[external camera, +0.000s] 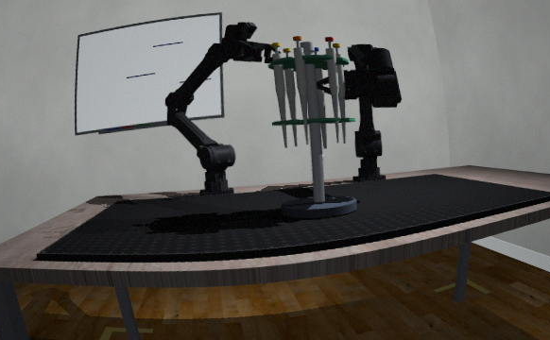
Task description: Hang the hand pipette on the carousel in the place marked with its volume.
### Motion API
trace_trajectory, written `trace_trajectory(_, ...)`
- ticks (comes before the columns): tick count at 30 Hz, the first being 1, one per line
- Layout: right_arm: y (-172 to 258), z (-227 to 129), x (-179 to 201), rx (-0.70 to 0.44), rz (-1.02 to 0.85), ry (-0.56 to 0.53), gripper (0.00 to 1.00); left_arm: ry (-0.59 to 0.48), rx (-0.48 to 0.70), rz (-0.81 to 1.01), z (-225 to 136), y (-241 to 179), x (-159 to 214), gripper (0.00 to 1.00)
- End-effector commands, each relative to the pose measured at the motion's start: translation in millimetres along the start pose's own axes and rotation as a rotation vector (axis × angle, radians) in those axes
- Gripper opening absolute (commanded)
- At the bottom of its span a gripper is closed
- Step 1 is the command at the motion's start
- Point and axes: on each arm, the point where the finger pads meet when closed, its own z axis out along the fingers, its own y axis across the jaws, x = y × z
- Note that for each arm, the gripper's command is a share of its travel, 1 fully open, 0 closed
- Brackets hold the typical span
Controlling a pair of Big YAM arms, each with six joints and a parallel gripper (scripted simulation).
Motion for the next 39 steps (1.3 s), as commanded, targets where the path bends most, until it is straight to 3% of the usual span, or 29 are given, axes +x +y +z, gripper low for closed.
trace_trajectory(1, -9, -7, -54, 0.018, -0.012, -0.087, 1.0, 0.0, -0.042, 0.014, -25, 0, -20, 0.36)
trace_trajectory(5, -11, -5, -53, 0.018, -0.005, -0.076, 1.0, 0.001, -0.047, 0.048, -28, 0, -38, 0.36)
trace_trajectory(7, -12, -3, -52, 0.02, -0.009, -0.066, 1.0, 0.002, -0.058, 0.077, -34, 2, -59, 0.59)
trace_trajectory(8, -13, -2, -52, 0.02, -0.011, -0.064, 1.0, 0.002, -0.065, 0.077, -39, 2, -62, 0.65)
trace_trajectory(9, -13, 0, -53, 0.021, -0.012, -0.062, 1.0, 0.002, -0.074, 0.078, -44, 2, -64, 0.65)
trace_trajectory(15, -17, 5, -54, 0.024, -0.012, -0.052, 1.0, -0.001, -0.069, 0.006, -41, 2, 2, 0.65)
trace_trajectory(24, -22, 13, -60, 0.036, 0.019, -0.019, 1.0, 0.0, -0.061, 0.031, -36, 5, -5, 0.65)
trace_trajectory(39, -72, 96, -129, 0.147, 0.07, 0.133, 1.0, 0.0, -0.062, 0.031, -37, 5, -5, 0.65)
